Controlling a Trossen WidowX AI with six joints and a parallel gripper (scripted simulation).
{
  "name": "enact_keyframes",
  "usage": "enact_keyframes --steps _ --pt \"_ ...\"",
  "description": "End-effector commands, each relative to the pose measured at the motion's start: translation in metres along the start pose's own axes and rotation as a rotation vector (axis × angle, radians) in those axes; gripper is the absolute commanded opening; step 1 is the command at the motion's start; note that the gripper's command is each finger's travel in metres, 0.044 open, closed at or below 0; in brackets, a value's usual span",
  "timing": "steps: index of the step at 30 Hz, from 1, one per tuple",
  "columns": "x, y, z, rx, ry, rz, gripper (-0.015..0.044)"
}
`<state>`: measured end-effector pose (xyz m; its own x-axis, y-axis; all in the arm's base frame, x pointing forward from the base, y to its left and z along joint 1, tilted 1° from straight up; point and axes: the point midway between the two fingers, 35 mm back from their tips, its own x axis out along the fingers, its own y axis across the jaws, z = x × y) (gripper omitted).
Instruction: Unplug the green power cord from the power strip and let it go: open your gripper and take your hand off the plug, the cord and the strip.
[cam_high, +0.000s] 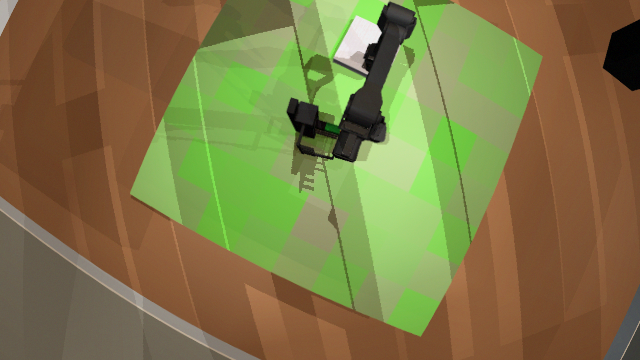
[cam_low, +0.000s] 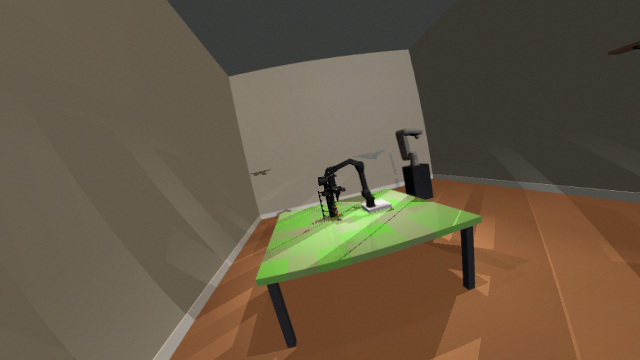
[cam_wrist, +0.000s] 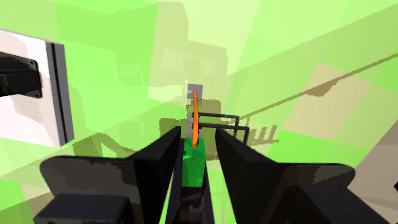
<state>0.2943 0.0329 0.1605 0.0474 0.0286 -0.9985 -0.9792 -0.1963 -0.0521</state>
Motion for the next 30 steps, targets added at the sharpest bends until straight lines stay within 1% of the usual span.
enact_keyframes --steps 1,30 --pt "0.002 0.000 -0.003 0.012 0.007 0.012 0.0160" --pt "0.002 0.001 -0.044 0.012 0.011 0.012 0.0160"
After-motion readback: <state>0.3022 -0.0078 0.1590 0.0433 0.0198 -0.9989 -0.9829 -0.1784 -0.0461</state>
